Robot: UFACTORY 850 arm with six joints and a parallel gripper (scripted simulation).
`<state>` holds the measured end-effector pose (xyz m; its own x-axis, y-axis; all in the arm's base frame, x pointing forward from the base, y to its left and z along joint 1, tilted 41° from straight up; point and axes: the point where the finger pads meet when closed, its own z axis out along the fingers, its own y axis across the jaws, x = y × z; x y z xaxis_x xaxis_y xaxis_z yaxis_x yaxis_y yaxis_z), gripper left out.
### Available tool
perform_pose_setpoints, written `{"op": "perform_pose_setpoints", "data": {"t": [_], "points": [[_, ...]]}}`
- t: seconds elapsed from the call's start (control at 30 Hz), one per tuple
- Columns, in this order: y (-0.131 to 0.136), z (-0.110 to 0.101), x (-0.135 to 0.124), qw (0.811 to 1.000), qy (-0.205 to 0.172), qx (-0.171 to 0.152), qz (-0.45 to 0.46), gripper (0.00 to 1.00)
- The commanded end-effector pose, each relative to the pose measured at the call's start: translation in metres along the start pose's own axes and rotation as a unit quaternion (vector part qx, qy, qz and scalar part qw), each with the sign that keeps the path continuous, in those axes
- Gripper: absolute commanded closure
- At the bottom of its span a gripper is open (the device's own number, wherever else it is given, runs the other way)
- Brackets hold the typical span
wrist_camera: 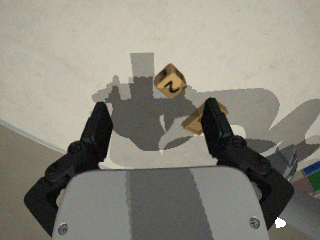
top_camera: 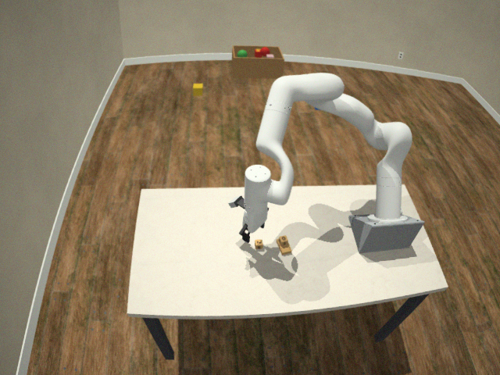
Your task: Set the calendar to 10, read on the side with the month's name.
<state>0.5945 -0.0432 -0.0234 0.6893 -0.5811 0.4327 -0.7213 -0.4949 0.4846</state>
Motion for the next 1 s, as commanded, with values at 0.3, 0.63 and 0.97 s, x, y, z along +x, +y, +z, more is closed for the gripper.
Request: {"op": "perform_pose_setpoints", "data": {"t": [0.3, 0.63, 0.97], "points": [[0.012, -0.004, -0.011, 0.971, 0.007, 0.006, 0.237, 0.00], [0.019, -0.006, -0.017, 0.930, 0.006, 0.007, 0.368, 0.00], [0.020, -0.006, -0.019, 0.920, 0.006, 0.007, 0.391, 0.53]]}}
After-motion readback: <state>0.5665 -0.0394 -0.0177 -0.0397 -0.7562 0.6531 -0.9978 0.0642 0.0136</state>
